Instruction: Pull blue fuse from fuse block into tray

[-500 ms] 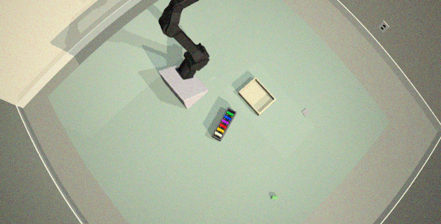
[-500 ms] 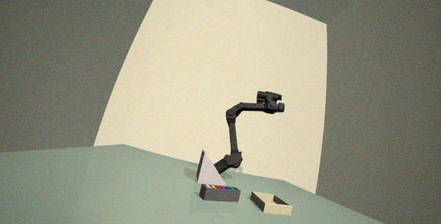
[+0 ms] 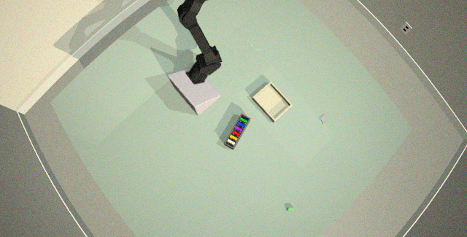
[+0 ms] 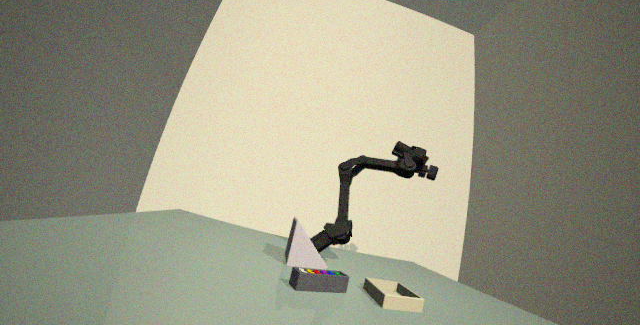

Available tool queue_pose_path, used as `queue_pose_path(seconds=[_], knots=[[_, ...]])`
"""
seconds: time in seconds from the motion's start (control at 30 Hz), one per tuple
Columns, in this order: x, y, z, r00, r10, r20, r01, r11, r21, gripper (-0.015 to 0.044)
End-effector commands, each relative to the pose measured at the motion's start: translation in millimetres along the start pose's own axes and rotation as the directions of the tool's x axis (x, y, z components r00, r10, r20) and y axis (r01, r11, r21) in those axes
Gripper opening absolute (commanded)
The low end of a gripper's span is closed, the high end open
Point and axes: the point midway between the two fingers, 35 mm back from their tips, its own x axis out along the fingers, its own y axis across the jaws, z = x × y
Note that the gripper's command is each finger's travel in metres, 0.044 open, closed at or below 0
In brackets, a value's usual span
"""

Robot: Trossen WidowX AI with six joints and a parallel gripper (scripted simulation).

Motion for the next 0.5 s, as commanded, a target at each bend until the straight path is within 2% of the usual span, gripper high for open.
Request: queue_pose_path(seconds=[0.0, 0.13, 0.23, 0.47], knots=[[-3, -62, -20, 0.990, -0.142, 0.002, 0.141, 0.988, 0.070, 0.0073], [-17, -124, -48, 0.954, -0.296, -0.039, 0.298, 0.948, 0.112, 0.0073], [-31, -158, -59, 0.912, -0.409, -0.012, 0.406, 0.901, 0.155, 0.0073], [-94, -242, -120, 0.753, -0.643, -0.144, 0.658, 0.732, 0.176, 0.0073]])
